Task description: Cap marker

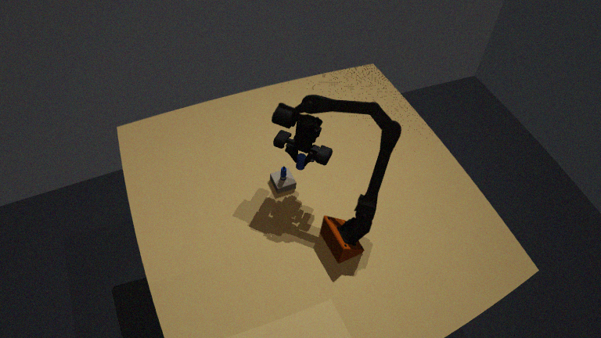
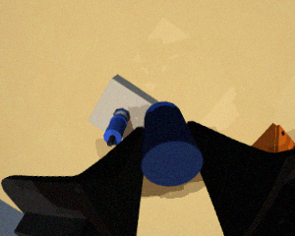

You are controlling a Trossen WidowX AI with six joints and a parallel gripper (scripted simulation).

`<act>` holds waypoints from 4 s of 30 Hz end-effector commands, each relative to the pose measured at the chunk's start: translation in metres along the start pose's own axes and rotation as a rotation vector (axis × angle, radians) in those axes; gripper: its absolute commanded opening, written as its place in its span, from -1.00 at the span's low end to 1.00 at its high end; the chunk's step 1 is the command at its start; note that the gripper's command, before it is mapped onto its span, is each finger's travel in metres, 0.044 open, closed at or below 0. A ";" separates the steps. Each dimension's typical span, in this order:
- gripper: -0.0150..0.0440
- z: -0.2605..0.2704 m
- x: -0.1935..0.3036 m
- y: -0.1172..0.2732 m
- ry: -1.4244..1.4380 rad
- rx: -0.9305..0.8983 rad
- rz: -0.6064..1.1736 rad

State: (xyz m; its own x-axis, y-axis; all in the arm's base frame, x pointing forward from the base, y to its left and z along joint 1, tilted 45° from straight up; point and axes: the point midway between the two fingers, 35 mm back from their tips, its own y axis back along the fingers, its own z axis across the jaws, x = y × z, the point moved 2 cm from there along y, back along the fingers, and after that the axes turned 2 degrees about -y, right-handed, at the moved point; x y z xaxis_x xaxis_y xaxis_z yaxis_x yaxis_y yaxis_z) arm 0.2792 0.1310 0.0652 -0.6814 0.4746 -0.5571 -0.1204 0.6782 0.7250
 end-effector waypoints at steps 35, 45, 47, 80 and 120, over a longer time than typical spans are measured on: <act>-0.49 0.051 0.024 0.004 -0.008 0.008 0.003; -0.49 0.052 0.023 -0.012 -0.008 0.007 0.003; -0.49 0.052 0.023 -0.015 -0.008 0.007 0.003; -0.49 0.050 0.023 -0.047 -0.009 0.009 0.001; -0.49 0.050 0.023 -0.047 -0.009 0.009 0.001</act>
State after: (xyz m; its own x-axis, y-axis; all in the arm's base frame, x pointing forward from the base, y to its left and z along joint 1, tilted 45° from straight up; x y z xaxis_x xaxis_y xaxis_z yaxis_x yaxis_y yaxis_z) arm 0.3049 0.1392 -0.0014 -0.6735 0.4833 -0.5594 -0.1125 0.6809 0.7237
